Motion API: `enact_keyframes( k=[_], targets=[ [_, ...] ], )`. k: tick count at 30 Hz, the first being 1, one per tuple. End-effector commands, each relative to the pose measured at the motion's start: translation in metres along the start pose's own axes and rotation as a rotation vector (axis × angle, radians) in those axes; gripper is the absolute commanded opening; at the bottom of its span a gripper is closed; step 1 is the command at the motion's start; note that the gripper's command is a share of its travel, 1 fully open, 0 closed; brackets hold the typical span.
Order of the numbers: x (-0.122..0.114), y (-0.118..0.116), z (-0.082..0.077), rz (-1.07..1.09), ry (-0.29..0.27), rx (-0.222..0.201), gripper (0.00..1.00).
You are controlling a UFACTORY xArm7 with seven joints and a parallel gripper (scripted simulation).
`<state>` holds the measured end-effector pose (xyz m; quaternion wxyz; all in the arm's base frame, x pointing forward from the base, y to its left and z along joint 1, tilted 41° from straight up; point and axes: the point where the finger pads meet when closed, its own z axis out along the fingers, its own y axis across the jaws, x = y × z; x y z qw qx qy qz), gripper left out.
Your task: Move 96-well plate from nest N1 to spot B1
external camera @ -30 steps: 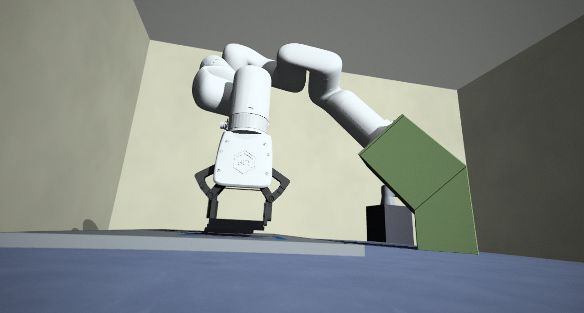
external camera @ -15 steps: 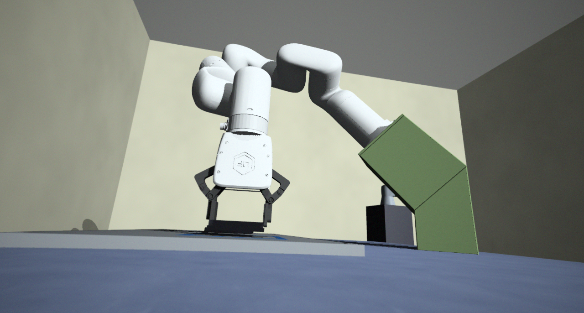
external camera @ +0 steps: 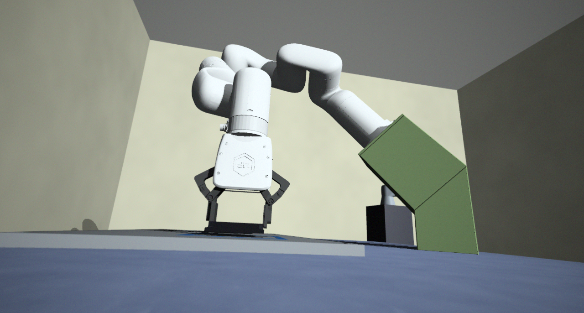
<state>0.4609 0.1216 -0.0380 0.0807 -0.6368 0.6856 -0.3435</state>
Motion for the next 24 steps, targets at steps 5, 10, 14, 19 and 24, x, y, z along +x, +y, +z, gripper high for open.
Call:
enact_keyframes(
  k=[5,10,14,19,24],
  targets=[
    [-0.0014,-0.0005,0.0002,-0.001,-0.003,0.002,0.0],
    [-0.0014,-0.0005,0.0007,-0.001,-0.003,0.002,0.0],
    [-0.0014,-0.0005,0.0014,-0.001,-0.003,0.002,0.0],
    [-0.0014,-0.0005,0.0022,-0.001,-0.003,0.002,0.0],
    [-0.0014,-0.0005,0.0029,-0.001,-0.003,0.002,0.0]
  ],
)
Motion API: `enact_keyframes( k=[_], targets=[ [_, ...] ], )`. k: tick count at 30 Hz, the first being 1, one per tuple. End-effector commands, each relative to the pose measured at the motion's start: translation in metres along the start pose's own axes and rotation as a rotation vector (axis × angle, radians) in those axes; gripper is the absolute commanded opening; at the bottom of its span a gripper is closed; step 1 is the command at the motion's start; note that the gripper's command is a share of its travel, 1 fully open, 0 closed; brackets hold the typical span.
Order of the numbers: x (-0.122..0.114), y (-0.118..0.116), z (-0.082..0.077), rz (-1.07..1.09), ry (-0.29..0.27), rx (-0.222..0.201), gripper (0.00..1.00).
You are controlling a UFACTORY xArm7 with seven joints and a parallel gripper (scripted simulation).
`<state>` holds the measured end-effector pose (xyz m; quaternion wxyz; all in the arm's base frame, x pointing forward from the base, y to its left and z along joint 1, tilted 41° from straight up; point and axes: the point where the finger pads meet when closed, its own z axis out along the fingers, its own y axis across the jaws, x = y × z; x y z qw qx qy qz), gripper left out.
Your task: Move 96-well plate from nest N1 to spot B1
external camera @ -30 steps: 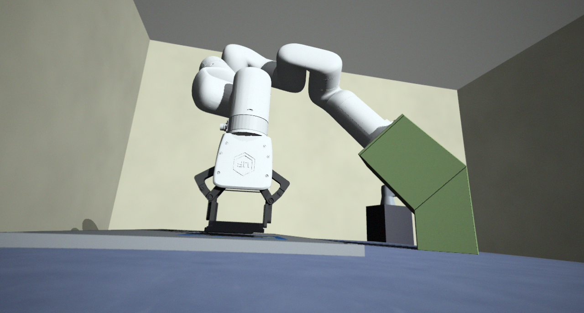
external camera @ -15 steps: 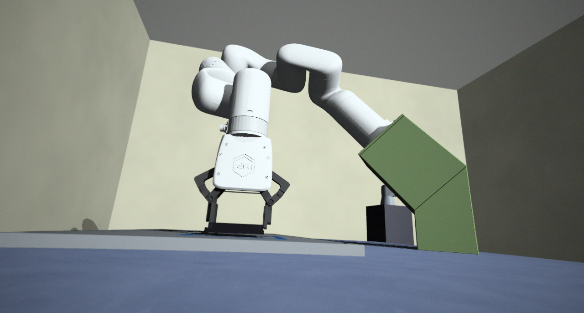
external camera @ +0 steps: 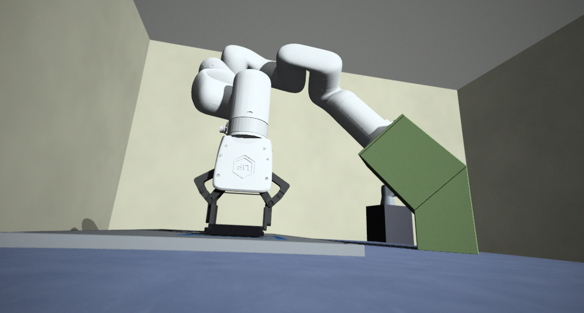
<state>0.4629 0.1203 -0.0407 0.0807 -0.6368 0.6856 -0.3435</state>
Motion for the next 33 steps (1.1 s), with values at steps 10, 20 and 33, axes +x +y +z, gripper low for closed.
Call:
enact_keyframes(
  k=[10,20,33],
  targets=[
    [-0.0014,-0.0005,0.0009,-0.001,-0.003,0.002,1.0],
    [-0.0014,-0.0005,0.0009,-0.001,-0.003,0.002,1.0],
    [-0.0015,-0.0005,0.0009,-0.001,-0.003,0.002,1.0]
  ],
)
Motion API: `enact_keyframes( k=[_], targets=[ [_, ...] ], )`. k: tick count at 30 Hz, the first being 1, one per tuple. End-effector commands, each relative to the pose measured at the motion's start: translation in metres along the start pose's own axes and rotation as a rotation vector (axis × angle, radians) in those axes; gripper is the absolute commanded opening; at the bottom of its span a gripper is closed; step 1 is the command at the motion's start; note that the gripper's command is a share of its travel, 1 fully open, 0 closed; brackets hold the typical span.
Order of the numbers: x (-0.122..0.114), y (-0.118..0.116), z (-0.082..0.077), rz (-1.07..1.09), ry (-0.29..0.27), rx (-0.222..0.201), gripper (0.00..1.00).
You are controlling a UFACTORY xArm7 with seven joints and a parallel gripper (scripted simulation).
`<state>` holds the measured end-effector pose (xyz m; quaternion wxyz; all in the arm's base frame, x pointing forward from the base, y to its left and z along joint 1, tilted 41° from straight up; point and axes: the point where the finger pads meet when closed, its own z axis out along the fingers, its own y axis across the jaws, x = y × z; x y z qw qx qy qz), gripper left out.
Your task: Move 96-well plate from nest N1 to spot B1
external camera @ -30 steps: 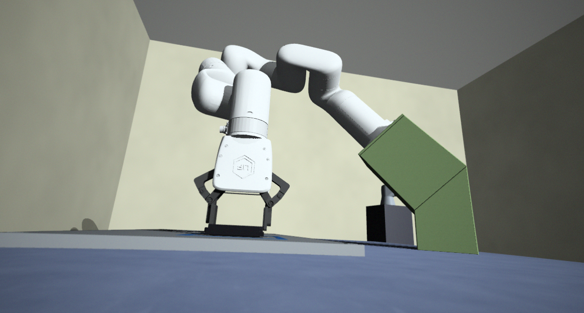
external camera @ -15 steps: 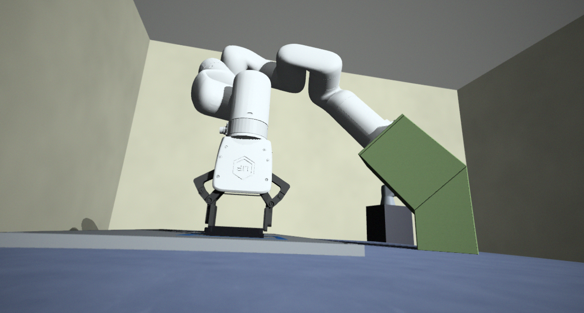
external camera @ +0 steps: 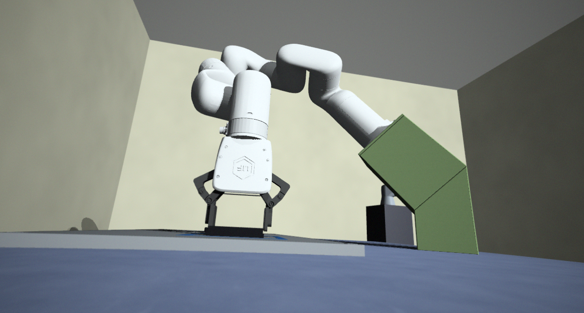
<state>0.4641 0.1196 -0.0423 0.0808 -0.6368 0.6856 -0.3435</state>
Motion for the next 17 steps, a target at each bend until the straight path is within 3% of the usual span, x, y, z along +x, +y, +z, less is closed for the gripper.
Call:
enact_keyframes(
  k=[1,11,17],
  targets=[
    [-0.001,-0.001,-0.001,-0.001,-0.003,0.002,1.0],
    [-0.001,-0.001,-0.001,-0.001,-0.003,0.002,1.0],
    [-0.001,-0.001,-0.014,-0.001,-0.003,0.002,1.0]
  ],
)
